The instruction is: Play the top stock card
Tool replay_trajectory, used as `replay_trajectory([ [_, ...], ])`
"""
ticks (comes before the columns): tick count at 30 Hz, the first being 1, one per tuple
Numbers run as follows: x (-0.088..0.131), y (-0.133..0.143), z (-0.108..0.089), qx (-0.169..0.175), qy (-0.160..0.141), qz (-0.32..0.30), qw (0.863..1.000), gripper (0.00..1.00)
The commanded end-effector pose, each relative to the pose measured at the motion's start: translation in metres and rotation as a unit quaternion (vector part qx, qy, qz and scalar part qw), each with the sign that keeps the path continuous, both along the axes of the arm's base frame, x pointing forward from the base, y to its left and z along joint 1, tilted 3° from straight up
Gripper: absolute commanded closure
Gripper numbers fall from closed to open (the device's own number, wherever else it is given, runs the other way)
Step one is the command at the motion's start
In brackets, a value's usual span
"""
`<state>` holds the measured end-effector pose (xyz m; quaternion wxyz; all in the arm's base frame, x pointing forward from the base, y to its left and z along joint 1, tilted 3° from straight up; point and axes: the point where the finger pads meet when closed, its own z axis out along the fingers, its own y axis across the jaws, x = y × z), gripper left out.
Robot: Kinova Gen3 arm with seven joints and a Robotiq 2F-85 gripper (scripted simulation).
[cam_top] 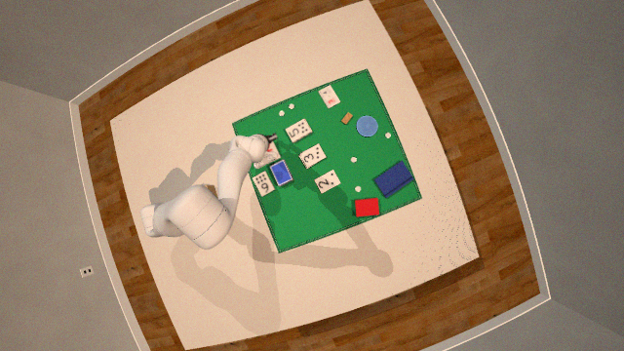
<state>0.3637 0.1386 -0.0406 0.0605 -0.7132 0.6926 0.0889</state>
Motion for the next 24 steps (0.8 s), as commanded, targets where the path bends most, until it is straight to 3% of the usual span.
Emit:
replay_trajectory([
  [1,-0.001,0.007,0.000,-0.011,-0.003,0.010,1.000,0.29],
  [24,-0.002,0.013,-0.019,-0.119,-0.010,0.013,0.993,0.29],
])
